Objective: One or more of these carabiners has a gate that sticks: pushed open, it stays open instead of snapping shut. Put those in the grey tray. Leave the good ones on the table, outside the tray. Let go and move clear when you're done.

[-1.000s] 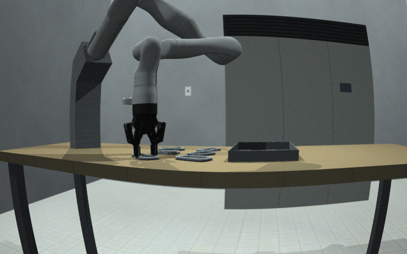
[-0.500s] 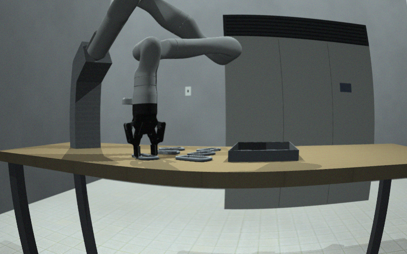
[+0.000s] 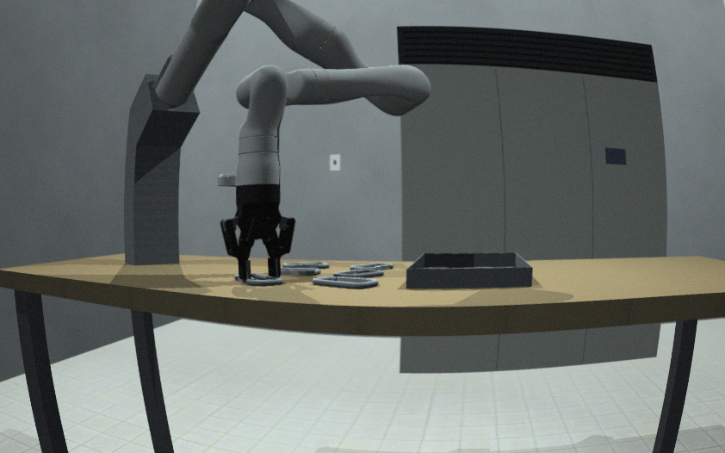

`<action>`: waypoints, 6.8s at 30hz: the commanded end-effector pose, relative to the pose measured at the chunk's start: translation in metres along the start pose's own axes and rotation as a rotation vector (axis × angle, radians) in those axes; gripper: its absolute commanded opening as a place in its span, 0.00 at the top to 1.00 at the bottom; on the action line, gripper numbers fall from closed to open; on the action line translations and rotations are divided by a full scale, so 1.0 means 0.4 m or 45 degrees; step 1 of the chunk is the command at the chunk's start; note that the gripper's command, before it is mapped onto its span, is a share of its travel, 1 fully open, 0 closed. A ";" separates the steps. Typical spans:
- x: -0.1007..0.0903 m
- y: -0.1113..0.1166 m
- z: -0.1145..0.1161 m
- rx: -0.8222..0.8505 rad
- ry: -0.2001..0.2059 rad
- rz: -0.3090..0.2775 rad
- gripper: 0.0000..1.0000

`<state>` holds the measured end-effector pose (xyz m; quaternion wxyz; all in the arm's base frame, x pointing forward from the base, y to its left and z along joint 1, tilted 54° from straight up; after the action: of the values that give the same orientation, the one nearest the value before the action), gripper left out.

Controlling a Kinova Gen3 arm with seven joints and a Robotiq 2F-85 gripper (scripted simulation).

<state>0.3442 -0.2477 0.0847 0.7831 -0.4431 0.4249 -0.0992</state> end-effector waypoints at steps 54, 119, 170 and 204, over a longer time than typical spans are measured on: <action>-0.002 0.000 0.001 0.000 -0.001 0.000 0.45; -0.002 0.000 0.001 0.000 -0.001 -0.001 0.00; -0.209 0.001 0.017 -0.011 0.013 0.011 0.00; -0.207 0.001 0.018 -0.010 0.014 0.011 0.00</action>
<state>0.3113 -0.2000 0.1446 0.7529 -0.4050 0.5136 -0.0734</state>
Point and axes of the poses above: the point where the finger pads meet when closed, its own x axis out along the fingers, its own z axis across the jaws, y = z × x, the point moved 8 cm from there along -x, back along the fingers, and after that the axes turned 12 degrees about x, right-handed, at the moved point
